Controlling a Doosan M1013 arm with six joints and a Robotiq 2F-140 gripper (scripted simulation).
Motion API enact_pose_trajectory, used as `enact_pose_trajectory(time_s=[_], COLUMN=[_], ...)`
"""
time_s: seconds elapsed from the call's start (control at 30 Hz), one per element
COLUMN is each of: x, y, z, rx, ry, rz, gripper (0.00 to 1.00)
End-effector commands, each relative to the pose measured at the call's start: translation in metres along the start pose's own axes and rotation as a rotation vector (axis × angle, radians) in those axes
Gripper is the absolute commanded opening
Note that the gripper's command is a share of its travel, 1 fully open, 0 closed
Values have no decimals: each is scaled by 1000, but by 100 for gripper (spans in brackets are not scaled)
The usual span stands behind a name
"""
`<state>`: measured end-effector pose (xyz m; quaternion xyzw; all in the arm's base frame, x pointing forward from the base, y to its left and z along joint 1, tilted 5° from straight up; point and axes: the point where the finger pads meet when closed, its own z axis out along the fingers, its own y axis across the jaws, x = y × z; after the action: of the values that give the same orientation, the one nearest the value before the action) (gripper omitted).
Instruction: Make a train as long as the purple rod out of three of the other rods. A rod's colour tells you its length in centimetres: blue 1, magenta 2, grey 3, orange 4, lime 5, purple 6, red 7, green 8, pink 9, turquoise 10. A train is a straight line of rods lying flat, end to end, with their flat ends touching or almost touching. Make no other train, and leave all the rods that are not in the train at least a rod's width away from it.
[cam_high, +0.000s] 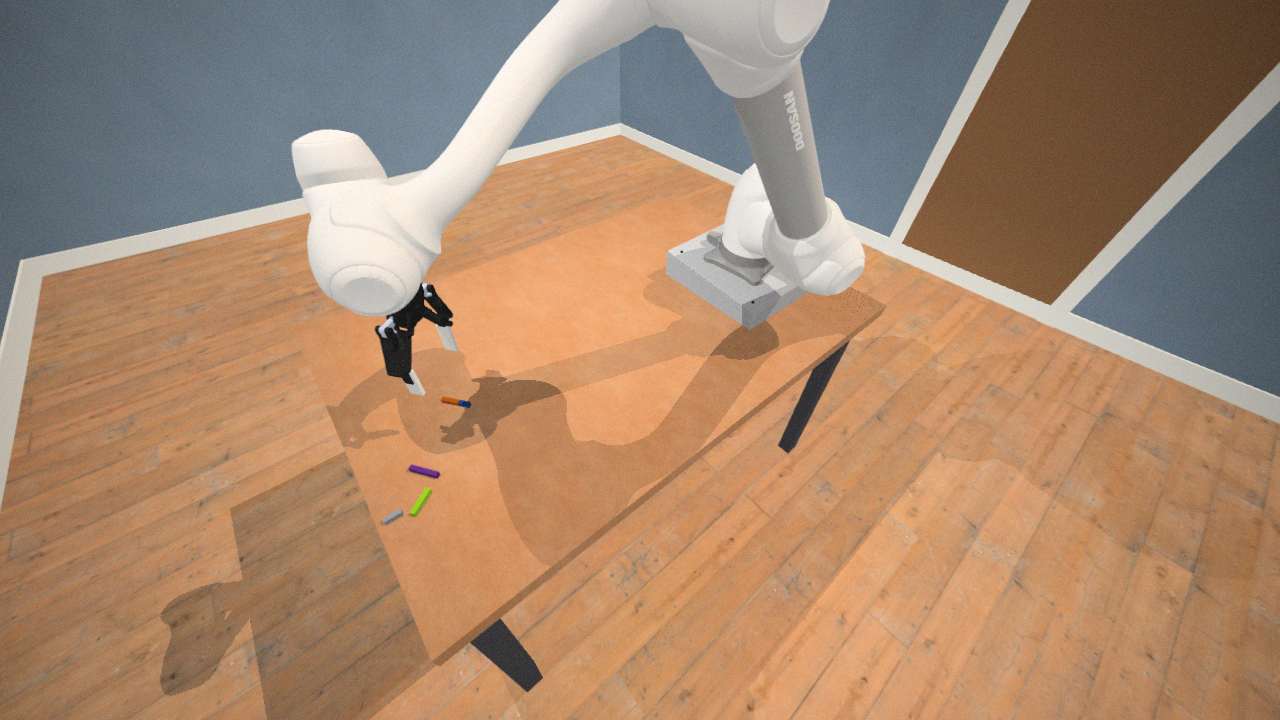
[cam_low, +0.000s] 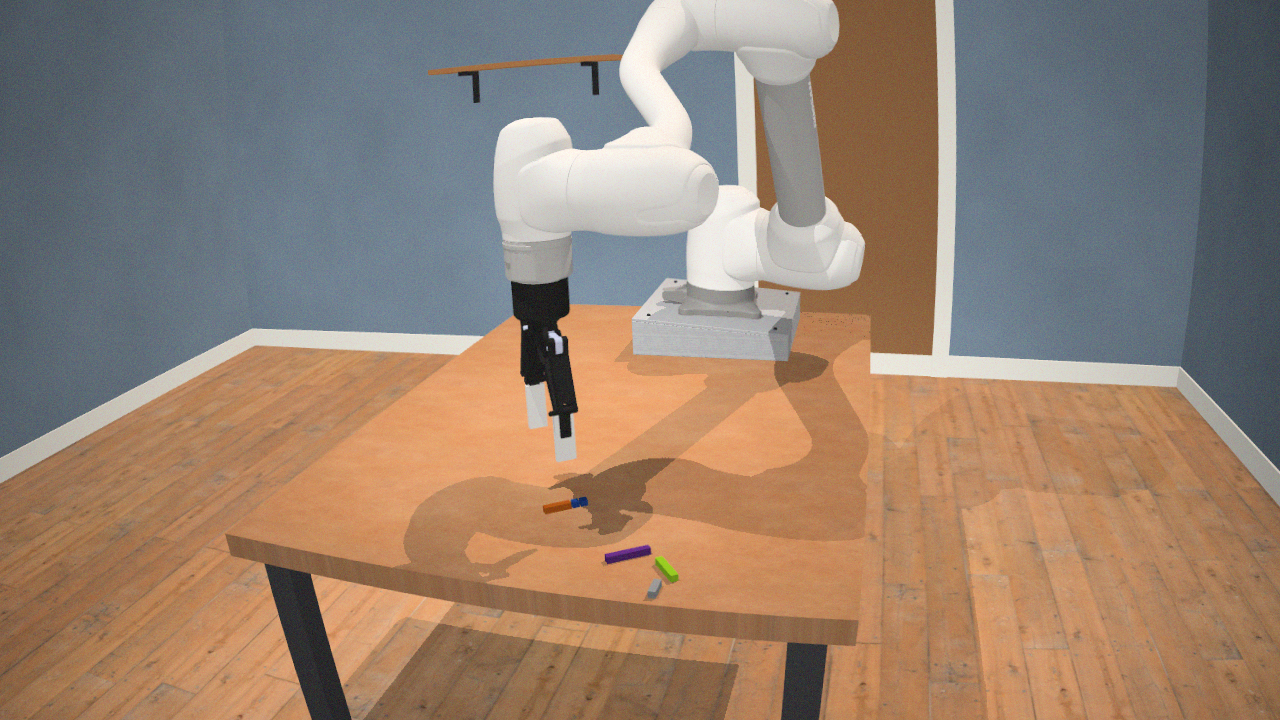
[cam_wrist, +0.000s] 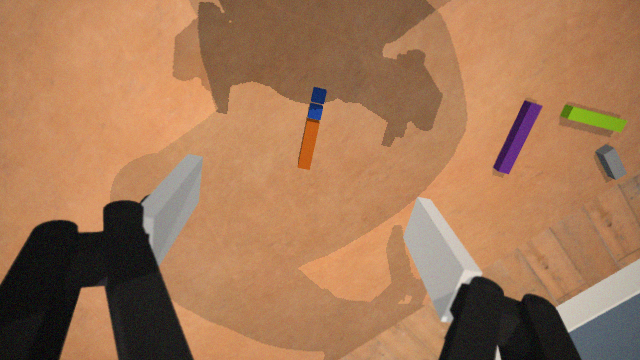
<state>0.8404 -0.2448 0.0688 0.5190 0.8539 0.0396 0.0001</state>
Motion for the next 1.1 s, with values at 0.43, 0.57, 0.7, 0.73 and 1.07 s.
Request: enact_pose_trajectory(time_s=[0.43, 0.57, 0.7, 0.73, 1.07], x=[0, 0, 0, 0, 0], y=[0, 0, 0, 0, 0], z=[-2, -10, -25, -29, -64], rx=[0, 0, 0, 0, 0], ry=[0, 0, 0, 0, 0], rz=[0, 0, 0, 0, 0], gripper=[100, 100, 100, 100, 100])
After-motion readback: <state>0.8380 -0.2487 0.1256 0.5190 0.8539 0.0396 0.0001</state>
